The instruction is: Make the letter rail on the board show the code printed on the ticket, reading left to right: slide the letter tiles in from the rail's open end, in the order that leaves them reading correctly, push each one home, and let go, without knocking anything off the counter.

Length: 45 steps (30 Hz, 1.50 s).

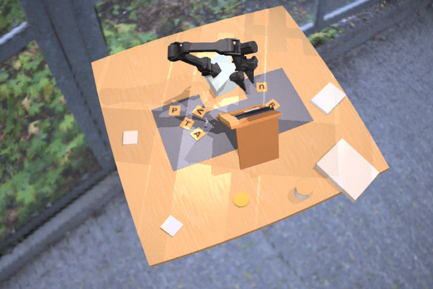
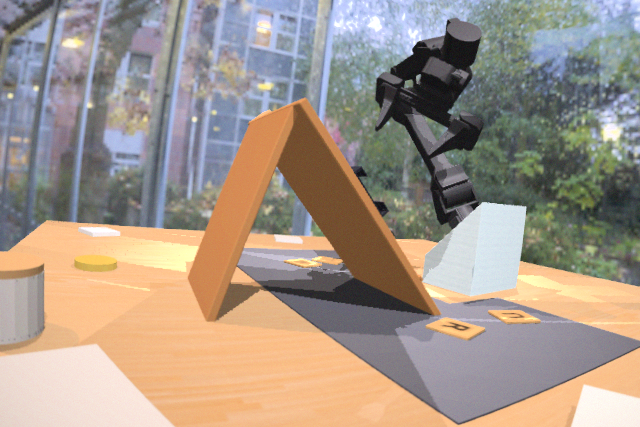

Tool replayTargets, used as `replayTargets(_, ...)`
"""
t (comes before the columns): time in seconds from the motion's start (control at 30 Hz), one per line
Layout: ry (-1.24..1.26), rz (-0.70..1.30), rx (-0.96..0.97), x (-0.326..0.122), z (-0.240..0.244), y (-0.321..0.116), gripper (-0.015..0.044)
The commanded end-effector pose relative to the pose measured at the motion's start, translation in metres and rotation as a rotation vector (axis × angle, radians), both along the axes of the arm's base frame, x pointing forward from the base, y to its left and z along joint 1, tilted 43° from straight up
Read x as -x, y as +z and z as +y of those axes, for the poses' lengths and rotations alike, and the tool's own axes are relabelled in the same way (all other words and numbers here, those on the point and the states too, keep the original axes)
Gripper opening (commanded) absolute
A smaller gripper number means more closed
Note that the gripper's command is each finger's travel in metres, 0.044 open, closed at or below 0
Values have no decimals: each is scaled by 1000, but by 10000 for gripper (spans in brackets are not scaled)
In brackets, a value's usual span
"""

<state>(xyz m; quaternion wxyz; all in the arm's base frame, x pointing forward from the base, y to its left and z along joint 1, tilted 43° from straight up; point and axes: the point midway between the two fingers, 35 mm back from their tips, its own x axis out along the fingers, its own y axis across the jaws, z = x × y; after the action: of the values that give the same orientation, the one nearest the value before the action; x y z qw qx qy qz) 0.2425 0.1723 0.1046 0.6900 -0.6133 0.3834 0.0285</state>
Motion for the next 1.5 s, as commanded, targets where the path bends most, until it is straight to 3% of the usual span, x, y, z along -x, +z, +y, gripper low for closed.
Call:
replayTargets(0.0, 349, 270, 185, -4, 8, 66, 440)
replayTargets(0.17, 499, 346, 261, -2, 7, 89, 440)
replayTargets(0.8, 499, 346, 261, -2, 7, 89, 440)
replayTargets(0.97, 499, 345, 259, 3, 35, 74, 440)
replayTargets(1.3, 499, 345, 259, 3, 35, 74, 440)
replayTargets(1.43, 481, 356, 271, -10, 20, 79, 340)
replayTargets(1.47, 471, 361, 278, -17, 11, 81, 340)
